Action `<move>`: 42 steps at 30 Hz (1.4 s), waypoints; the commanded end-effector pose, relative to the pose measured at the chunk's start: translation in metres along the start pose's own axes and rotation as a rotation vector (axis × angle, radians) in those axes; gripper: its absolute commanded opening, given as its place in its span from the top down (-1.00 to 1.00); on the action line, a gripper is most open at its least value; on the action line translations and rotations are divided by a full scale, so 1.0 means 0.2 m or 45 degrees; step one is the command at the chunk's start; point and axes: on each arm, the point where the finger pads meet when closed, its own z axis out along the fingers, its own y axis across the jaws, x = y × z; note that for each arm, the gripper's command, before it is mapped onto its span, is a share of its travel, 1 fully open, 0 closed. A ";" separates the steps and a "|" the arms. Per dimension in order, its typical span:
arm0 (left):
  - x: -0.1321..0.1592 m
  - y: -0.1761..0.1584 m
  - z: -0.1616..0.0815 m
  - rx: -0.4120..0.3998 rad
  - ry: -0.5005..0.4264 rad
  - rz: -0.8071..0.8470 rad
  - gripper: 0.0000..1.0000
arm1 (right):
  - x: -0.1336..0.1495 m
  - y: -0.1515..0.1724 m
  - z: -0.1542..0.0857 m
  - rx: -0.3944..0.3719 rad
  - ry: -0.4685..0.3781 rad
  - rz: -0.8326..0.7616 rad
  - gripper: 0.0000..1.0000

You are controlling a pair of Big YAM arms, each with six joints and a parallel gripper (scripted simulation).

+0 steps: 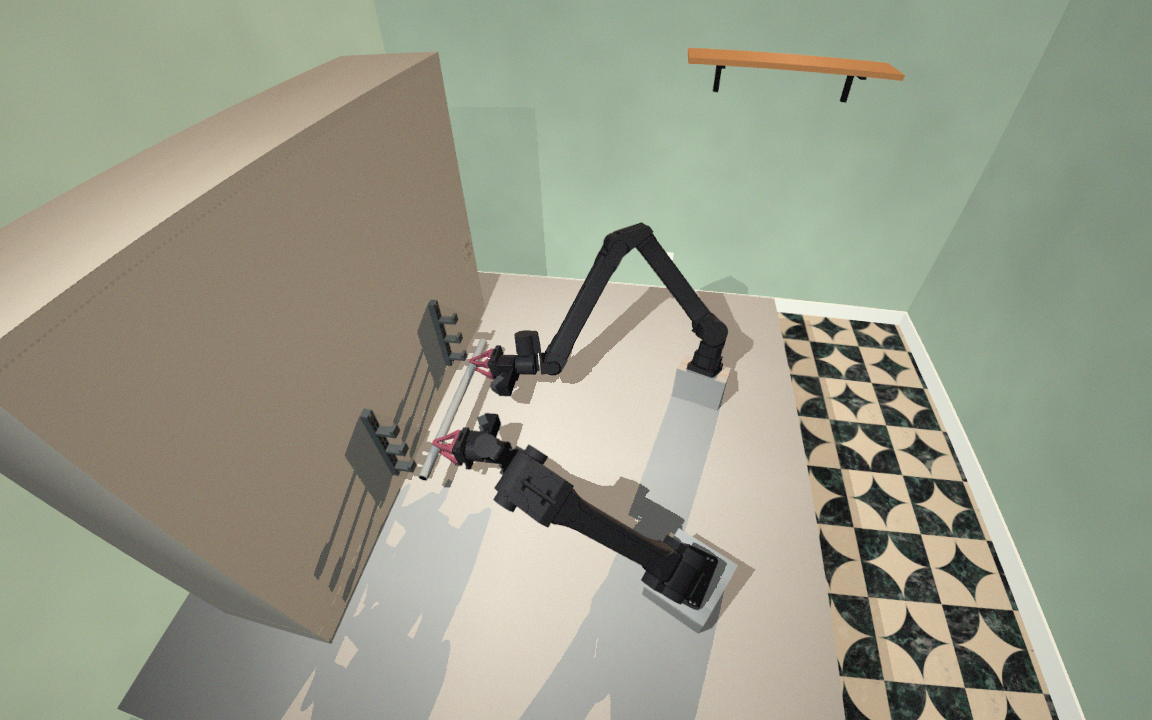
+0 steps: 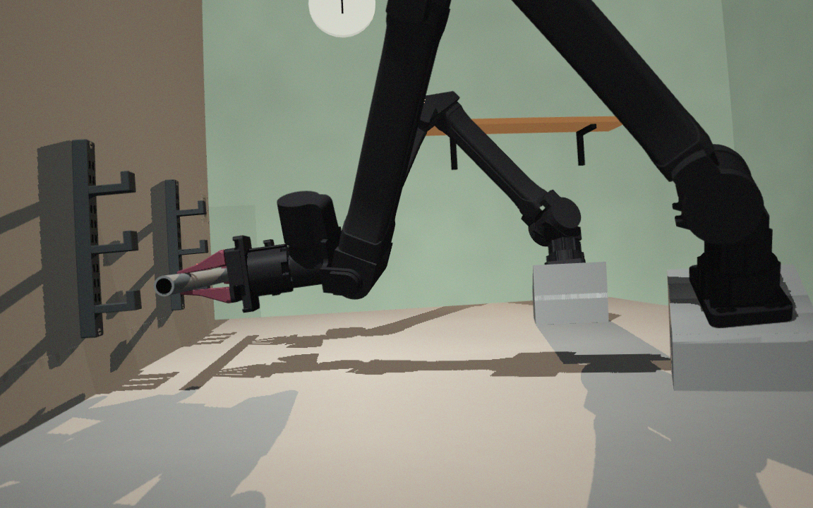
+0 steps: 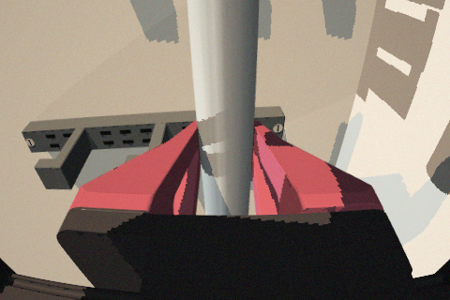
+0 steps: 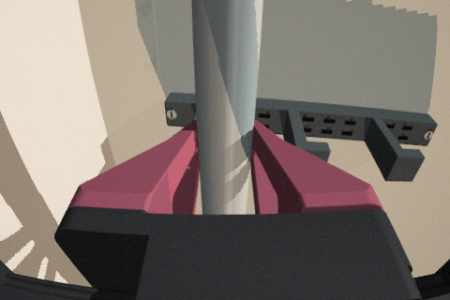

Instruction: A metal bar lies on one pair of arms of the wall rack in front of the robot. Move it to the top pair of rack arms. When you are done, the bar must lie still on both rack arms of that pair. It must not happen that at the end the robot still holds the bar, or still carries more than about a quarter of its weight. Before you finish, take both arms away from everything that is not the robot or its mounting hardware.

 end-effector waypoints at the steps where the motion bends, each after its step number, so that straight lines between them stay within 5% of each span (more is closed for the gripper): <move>1: 0.03 0.29 0.03 -0.147 0.048 -0.049 1.00 | 0.08 -0.32 0.03 0.148 0.054 0.030 1.00; 18: 0.06 0.63 -0.06 -0.147 0.048 -0.049 1.00 | 0.18 -0.63 -0.07 0.148 0.054 0.030 1.00; 33: 0.03 0.22 -0.21 -0.147 0.048 -0.049 1.00 | 0.08 -0.22 -0.22 0.148 0.054 0.030 1.00; 42: 0.03 0.22 -0.27 -0.147 0.048 -0.049 1.00 | 0.07 -0.21 -0.27 0.148 0.054 0.030 1.00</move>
